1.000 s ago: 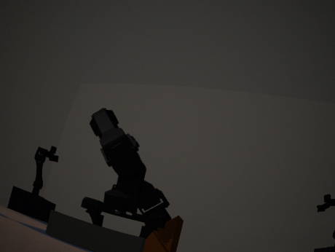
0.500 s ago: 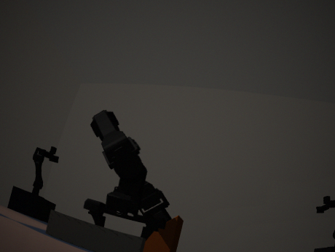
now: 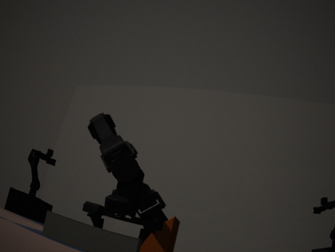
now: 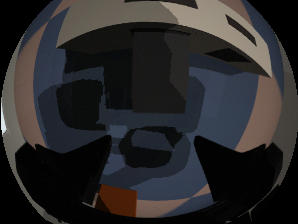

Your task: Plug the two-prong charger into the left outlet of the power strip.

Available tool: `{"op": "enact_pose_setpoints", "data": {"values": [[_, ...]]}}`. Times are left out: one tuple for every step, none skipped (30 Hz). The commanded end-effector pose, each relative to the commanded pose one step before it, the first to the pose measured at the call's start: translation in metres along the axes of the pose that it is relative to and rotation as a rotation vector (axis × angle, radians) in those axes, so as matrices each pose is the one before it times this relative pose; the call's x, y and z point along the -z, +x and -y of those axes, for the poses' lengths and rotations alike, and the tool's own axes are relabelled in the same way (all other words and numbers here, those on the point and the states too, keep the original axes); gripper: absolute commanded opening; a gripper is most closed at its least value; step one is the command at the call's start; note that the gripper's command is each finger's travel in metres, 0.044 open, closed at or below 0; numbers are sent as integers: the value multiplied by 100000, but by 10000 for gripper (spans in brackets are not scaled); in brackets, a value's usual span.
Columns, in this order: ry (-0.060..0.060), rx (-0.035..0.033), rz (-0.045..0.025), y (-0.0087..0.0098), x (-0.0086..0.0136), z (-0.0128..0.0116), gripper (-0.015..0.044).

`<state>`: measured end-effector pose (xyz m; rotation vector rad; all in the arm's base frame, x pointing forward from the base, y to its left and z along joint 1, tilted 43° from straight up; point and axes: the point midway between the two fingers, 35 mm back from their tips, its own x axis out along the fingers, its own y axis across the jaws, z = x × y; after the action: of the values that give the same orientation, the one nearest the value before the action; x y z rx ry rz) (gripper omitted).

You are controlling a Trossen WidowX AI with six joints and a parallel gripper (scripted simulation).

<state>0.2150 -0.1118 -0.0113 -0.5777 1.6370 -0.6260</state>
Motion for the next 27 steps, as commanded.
{"op": "enact_pose_setpoints", "data": {"values": [[1,-22,802,-105,-37,4,440],[1,-63,2407,-315,-111,12,440],[-8,-97,4016,-522,-187,17,440],[-23,-108,5103,-656,-246,15,440],[-36,-91,5138,-651,-260,8,440],[-44,-74,5143,-641,-272,2,440],[-48,-57,5147,-631,-284,-3,440],[-49,-39,5148,-620,-295,-8,440],[-45,-20,5148,-610,-306,-12,440],[-38,-1,5147,-598,-317,-16,440],[-27,19,5116,-584,-325,-19,440],[-12,39,5118,-573,-334,-22,440],[4,46,4033,-442,-272,-20,440],[8,35,2418,-260,-168,-12,440],[4,13,805,-86,-57,-4,440],[0,0,0,0,0,0,440],[0,0,0,0,0,0,440],[0,0,0,0,0,0,440],[0,0,0,0,0,0,440],[0,0,0,0,0,0,440],[0,0,0,0,0,0,440],[0,0,0,0,0,0,440],[0,0,0,0,0,0,440],[0,0,0,0,0,0,440],[0,0,0,0,0,0,440],[0,0,0,0,0,0,440],[0,0,0,0,0,0,440]]}}
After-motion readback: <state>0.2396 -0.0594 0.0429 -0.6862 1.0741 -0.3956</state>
